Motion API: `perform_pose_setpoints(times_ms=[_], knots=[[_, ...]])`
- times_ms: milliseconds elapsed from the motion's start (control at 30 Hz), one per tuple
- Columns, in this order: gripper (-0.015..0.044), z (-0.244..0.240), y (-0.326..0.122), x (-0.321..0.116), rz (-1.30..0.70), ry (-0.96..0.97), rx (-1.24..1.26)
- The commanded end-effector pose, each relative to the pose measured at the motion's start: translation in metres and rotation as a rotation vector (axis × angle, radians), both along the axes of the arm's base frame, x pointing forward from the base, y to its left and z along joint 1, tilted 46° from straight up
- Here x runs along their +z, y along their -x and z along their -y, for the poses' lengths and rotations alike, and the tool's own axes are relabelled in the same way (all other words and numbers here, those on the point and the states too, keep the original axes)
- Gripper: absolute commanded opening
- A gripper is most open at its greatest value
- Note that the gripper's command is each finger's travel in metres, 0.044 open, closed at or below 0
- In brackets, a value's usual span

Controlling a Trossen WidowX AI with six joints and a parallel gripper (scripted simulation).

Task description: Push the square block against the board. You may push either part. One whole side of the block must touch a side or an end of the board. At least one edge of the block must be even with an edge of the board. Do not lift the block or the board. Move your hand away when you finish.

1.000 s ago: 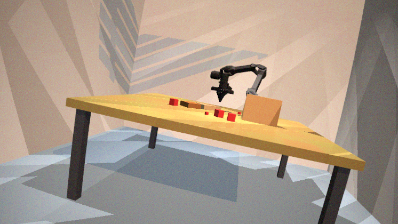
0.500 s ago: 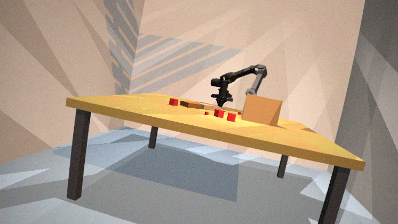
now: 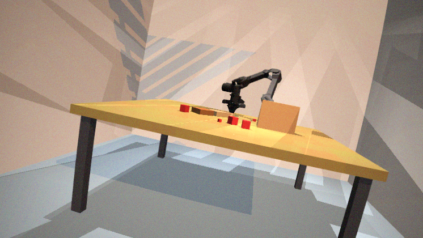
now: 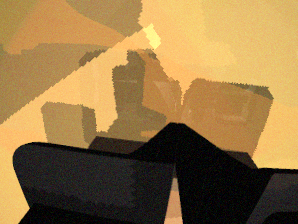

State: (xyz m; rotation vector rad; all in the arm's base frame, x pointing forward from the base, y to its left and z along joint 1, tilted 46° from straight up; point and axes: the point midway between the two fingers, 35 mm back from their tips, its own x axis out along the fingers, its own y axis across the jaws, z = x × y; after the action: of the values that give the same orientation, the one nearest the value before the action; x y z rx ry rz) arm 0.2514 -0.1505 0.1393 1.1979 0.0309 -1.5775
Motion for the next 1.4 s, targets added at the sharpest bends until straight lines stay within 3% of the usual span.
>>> perform_pose_setpoints(times_ms=[0, 1233, 1367], knots=[[0.0, -0.004, -0.005, -0.005, 0.001, -0.003, -0.002], [0.0, 0.023, 0.024, 0.019, 0.001, 0.0, -0.002], [0.0, -0.004, 0.025, 0.04, -0.001, -0.004, -0.005]])
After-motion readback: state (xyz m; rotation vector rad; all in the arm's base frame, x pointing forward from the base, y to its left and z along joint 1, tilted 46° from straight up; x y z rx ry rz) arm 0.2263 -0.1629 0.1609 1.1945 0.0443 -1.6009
